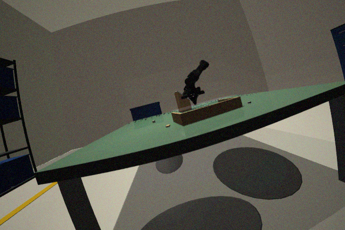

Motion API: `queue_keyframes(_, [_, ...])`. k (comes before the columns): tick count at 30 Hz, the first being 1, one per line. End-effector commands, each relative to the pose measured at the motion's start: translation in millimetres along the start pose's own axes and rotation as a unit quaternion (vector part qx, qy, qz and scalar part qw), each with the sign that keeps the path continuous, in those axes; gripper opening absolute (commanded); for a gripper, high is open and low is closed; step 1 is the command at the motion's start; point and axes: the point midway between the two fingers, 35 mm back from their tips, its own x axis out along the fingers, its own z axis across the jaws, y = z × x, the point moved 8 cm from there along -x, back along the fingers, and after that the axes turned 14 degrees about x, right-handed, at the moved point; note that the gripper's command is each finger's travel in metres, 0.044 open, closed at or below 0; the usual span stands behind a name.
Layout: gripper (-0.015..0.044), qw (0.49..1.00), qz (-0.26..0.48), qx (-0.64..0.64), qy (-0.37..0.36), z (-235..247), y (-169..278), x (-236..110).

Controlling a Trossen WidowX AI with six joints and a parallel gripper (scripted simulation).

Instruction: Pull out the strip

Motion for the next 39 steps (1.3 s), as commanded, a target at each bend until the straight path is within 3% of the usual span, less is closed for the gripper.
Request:
queue_keyframes(1, [0.0079,1.0,0.003,0.029,0.002,1.9,-8.7,-3.3])
queue_keyframes(15, [0.044,0.997,0.002,0.071,0.002,11.0,-57.2,-7.8])
queue_keyframes(39, [0.044,0.998,0.001,0.069,0.002,26.8,-133.2,-18.1])
